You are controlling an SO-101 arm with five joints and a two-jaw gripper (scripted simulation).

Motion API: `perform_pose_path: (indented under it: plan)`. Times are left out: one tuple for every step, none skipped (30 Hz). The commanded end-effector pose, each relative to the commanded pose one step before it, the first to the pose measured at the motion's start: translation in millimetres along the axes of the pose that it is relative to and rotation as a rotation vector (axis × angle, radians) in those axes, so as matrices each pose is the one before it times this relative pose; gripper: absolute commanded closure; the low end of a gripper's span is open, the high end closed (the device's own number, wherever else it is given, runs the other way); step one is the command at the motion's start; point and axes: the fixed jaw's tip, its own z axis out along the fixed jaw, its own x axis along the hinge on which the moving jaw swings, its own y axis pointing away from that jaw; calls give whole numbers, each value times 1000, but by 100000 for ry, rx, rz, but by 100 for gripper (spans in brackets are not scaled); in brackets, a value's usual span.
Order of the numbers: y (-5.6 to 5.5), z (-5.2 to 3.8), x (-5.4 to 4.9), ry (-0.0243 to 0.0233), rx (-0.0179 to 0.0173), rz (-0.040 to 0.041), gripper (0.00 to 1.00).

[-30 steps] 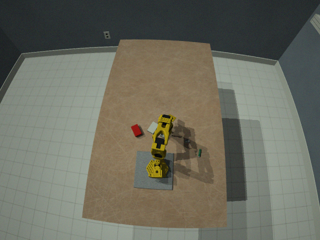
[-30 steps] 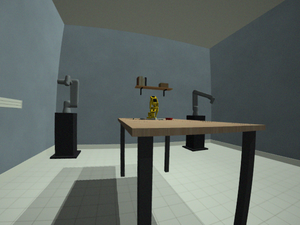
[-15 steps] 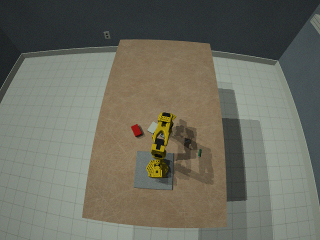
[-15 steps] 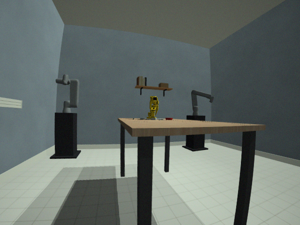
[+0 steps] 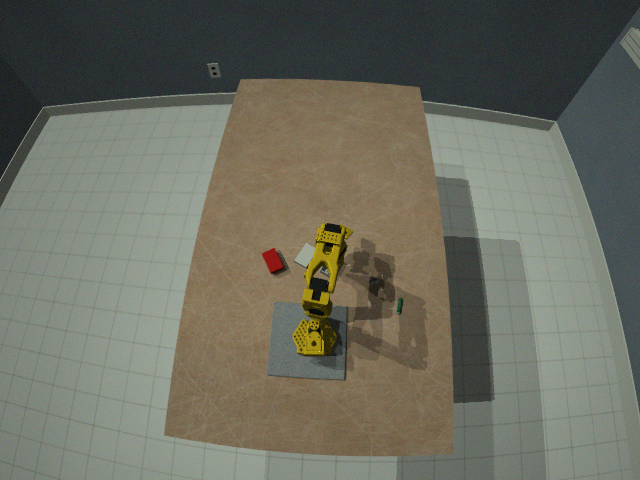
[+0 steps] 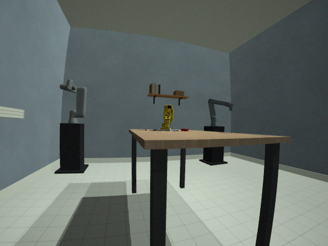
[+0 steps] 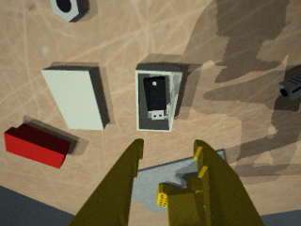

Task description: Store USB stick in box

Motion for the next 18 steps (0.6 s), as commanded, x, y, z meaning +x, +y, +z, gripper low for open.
perform_pose_path:
  plan:
    - [-207,-5062,-2306,-2207,-856,14,80]
    - [31,-166,-105,0,0,0,80]
    - [81,-397,-229,0,0,0,80]
    - [130,-652,-384,0,0,0,80]
    - [180,-901,-527,0,0,0,80]
    - [217,-1091,-626,0,0,0,80]
    - [242,-1228,-695,0,0,0,80]
    - [236,-1264,-702,0,0,0,80]
    - [230,-1222,-671,0,0,0,80]
    - [205,-1086,-584,0,0,0,80]
    - [162,-890,-473,0,0,0,80]
    - [112,-647,-336,0,0,0,80]
    - [75,-392,-205,0,0,0,80]
    - [25,-166,-81,0,0,0,80]
    - [6,-24,-18,0,0,0,80]
    - [0,0,0,0,0,0,80]
    - [0,0,0,0,0,0,80]
    - [0,-5,-1,2,0,0,80]
